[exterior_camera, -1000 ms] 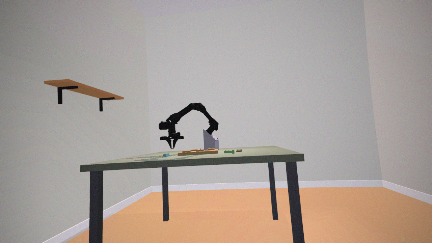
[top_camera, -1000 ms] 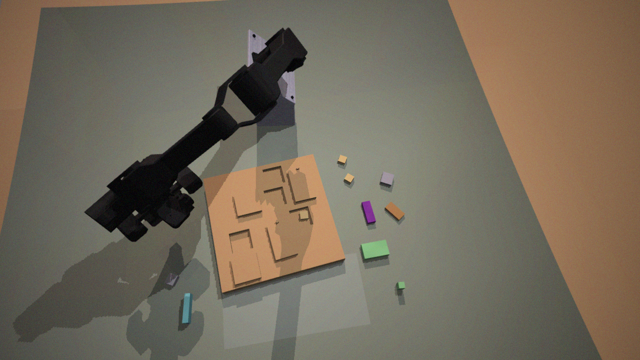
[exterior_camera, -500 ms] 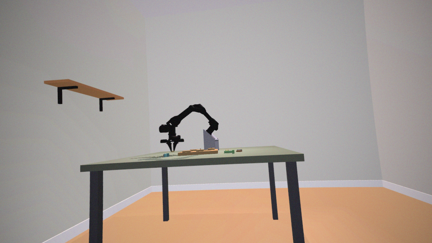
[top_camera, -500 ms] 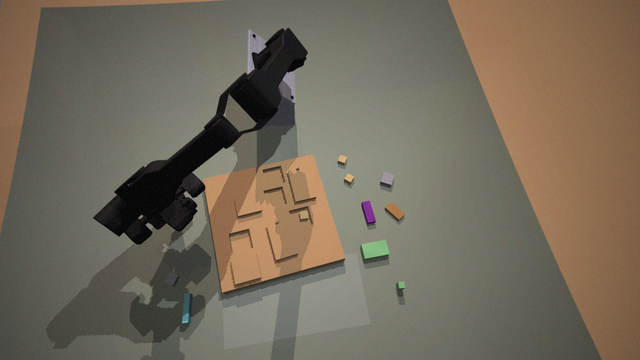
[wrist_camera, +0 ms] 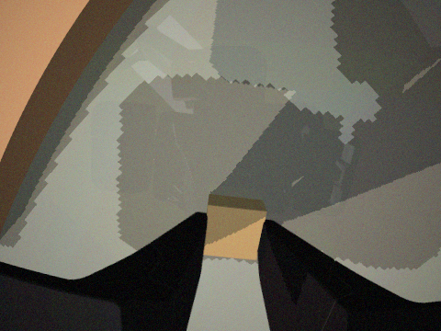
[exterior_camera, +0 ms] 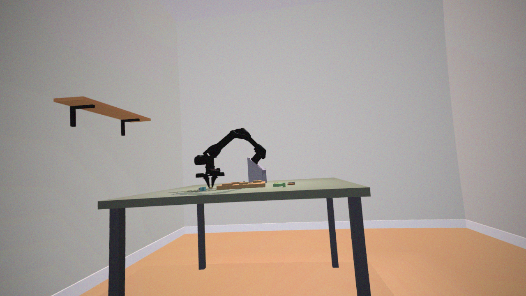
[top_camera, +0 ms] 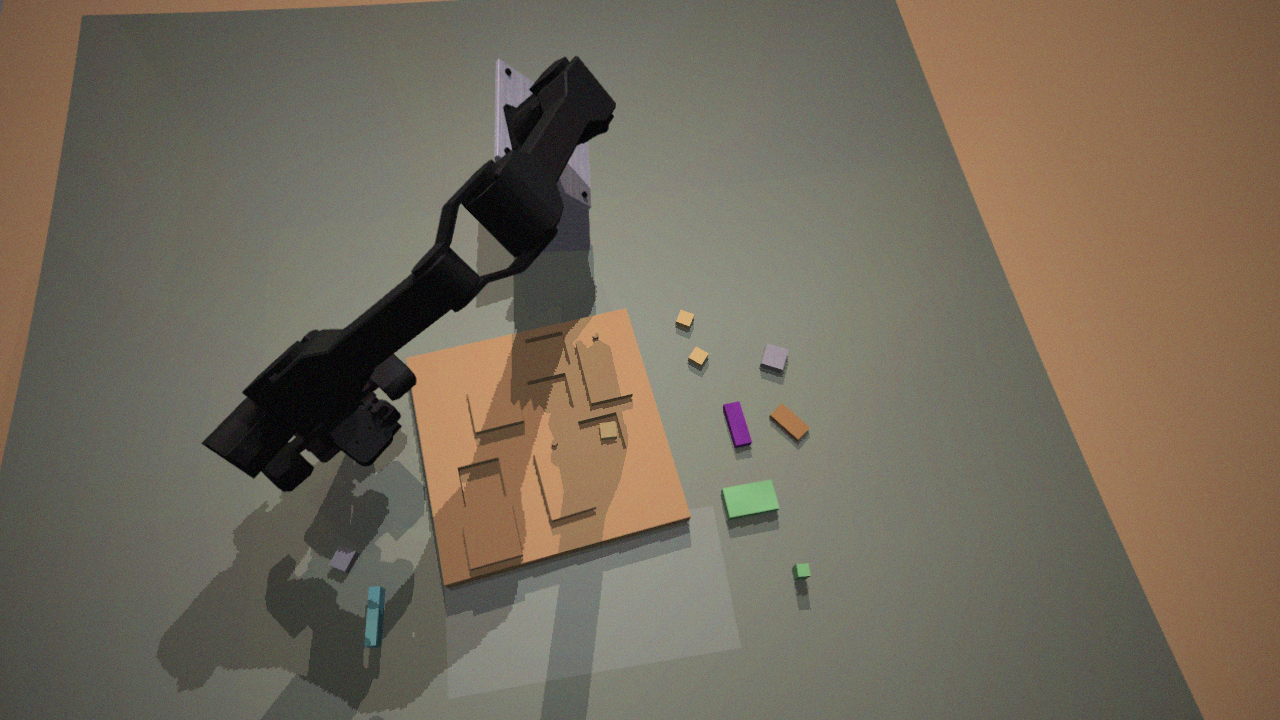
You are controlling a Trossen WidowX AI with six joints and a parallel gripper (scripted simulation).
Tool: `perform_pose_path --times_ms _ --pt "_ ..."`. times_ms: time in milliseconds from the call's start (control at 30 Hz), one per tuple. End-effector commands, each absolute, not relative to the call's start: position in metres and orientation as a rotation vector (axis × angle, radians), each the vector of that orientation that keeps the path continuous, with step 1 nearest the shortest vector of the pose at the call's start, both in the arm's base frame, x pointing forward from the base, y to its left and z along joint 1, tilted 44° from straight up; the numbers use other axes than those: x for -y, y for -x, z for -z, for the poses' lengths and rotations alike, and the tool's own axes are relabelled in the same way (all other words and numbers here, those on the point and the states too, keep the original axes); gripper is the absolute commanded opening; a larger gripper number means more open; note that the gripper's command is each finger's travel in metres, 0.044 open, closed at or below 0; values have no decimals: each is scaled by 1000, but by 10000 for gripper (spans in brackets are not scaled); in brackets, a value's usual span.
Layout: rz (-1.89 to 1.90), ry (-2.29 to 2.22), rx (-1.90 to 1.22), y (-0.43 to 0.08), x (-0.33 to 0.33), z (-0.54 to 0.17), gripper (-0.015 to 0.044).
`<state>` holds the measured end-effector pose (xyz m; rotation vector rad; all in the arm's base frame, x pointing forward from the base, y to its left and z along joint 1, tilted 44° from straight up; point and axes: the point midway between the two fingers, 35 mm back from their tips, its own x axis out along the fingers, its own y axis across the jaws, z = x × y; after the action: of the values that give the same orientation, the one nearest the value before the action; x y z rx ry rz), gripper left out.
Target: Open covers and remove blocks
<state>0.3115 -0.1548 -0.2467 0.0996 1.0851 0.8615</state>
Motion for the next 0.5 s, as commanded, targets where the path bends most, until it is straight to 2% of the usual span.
perform_pose_path --times_ms 0,367,400,467 --pt "-861 -99 -1085 -312 155 246 132" --pt "-861 -99 -1085 -312 156 246 421" --pt "-860 -99 -1085 -311 157 245 440" --pt "-860 -99 -1085 -311 161 241 440"
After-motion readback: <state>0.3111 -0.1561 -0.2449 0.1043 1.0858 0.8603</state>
